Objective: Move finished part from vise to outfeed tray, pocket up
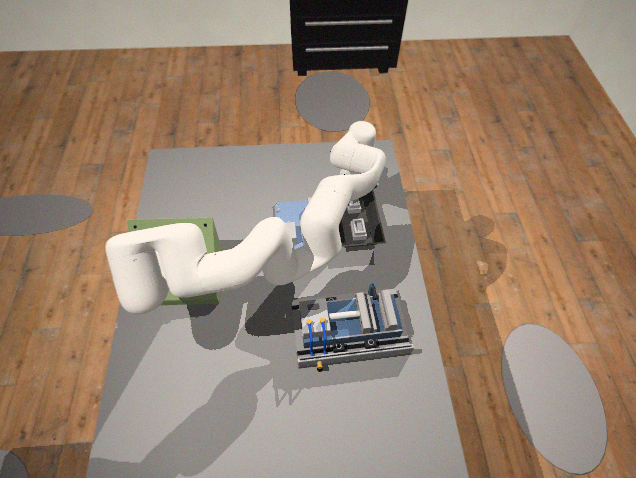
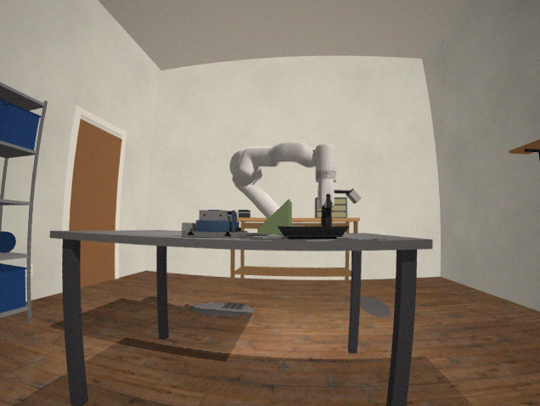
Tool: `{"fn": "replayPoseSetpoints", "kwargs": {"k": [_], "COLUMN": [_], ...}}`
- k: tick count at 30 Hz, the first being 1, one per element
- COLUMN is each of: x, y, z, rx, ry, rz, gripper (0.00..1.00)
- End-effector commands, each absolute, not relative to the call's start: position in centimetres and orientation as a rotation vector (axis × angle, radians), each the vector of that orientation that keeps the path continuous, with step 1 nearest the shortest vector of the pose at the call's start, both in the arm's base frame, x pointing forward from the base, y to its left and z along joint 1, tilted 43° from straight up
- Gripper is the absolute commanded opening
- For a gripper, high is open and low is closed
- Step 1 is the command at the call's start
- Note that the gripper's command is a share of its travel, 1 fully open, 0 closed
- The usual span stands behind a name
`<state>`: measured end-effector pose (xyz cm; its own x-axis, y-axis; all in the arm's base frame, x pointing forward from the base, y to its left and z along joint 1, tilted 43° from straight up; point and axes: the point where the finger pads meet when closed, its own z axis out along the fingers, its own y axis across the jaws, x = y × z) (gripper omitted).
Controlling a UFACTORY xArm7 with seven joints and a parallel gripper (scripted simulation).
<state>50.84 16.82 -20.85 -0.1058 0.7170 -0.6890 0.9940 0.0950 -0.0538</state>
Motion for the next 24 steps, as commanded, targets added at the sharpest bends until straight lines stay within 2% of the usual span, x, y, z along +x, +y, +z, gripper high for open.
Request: {"fn": "replayPoseSetpoints", "kwargs": {"k": [1,13,14,24], "x": [50.92,50.92,50.92,50.92], "y": [17.08,17.08,17.08,17.08], "z": [-20.72,-20.72,-20.72,-20.72], "rx": [1.673,1.673,1.673,1.673], "ry": [1.883,1.883,1.883,1.883], "rz": [-0.721,-0.721,-0.721,-0.721], "gripper": [0.00,0.00,0.69,0.69]}}
